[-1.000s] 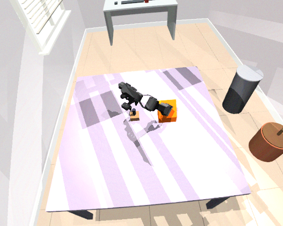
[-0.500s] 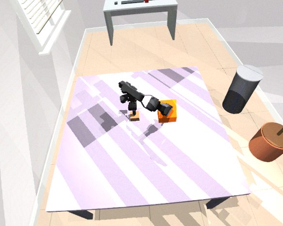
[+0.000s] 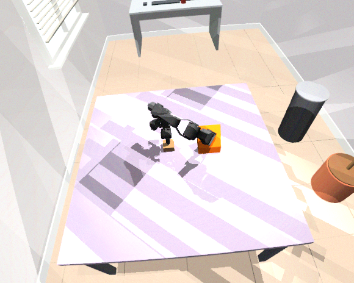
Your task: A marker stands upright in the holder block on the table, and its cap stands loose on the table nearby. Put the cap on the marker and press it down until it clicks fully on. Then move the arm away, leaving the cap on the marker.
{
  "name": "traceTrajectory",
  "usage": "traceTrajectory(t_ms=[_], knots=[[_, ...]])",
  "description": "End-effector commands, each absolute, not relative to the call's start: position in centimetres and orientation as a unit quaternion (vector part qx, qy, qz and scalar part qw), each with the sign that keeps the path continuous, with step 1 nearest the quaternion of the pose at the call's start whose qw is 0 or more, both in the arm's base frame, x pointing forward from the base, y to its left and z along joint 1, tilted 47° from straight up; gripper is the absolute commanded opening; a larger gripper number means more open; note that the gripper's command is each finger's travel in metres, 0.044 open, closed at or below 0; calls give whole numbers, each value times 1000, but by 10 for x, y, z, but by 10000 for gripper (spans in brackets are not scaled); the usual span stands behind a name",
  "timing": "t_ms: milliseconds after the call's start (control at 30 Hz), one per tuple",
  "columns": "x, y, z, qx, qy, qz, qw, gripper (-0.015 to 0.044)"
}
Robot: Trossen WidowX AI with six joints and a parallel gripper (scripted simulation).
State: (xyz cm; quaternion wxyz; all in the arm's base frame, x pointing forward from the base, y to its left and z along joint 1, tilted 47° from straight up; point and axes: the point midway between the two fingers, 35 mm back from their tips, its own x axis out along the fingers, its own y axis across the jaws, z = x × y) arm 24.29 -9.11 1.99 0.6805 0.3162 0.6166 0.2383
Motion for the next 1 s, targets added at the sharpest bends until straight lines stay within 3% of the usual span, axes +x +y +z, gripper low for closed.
traceTrajectory(t_ms=[0,967], knots=[[242,-85,16,321,617,238,678,0],[249,-73,0,316,615,237,683,0]])
